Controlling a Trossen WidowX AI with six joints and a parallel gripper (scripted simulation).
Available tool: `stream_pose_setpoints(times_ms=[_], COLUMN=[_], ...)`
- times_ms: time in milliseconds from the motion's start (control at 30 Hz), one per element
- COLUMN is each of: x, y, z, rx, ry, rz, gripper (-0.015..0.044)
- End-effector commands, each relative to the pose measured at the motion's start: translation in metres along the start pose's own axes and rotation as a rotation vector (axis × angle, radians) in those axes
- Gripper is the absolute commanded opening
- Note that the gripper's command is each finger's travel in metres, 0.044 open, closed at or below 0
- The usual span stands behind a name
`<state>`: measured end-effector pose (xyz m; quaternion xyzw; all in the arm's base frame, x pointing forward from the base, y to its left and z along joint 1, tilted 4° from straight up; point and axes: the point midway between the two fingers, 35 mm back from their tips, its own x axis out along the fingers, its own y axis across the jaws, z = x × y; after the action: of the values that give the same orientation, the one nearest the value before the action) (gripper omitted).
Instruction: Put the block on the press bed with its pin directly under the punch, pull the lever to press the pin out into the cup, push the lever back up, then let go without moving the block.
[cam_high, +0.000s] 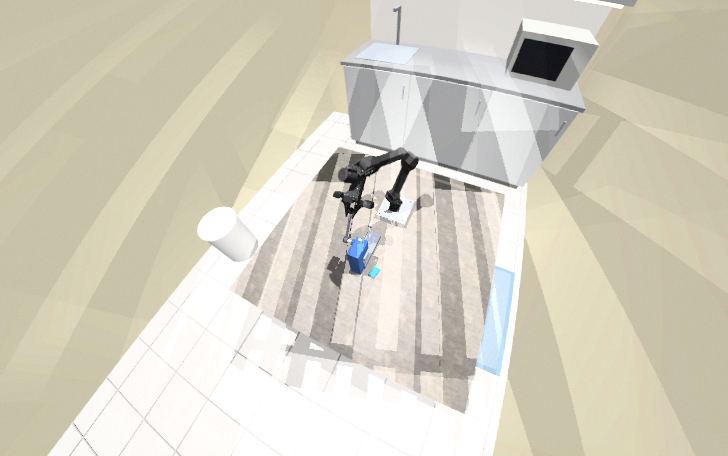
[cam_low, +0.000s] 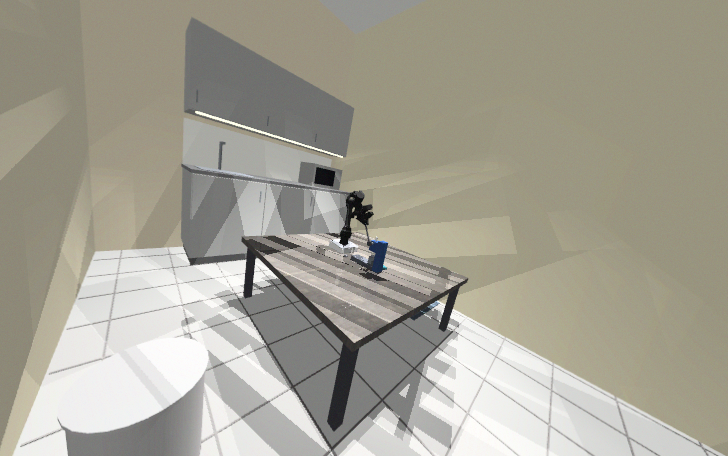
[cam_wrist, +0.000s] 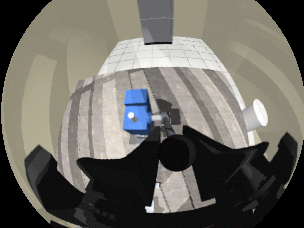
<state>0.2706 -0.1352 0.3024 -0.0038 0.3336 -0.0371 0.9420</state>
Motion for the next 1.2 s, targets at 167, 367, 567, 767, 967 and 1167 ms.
stream_pose_setpoints(times_ms=[167, 367, 567, 767, 967, 1167], x=[-0.002, -0.003, -0.003, -0.003, -0.004, -0.004], y=[0.000, 0.000, 0.000, 0.000, 0.000, 0.000], z=[-0.012, -0.015, -0.018, -0.021, -0.023, -0.026], rx=[0.008, 0.008, 0.008, 0.008, 0.008, 0.008], ry=[0.023, 0.023, 0.023, 0.023, 0.024, 0.024], rz=[-0.007, -0.007, -0.007, -0.007, -0.007, -0.007], gripper=[0.0000, 0.0000, 0.0000, 0.0000, 0.0000, 0.0000])
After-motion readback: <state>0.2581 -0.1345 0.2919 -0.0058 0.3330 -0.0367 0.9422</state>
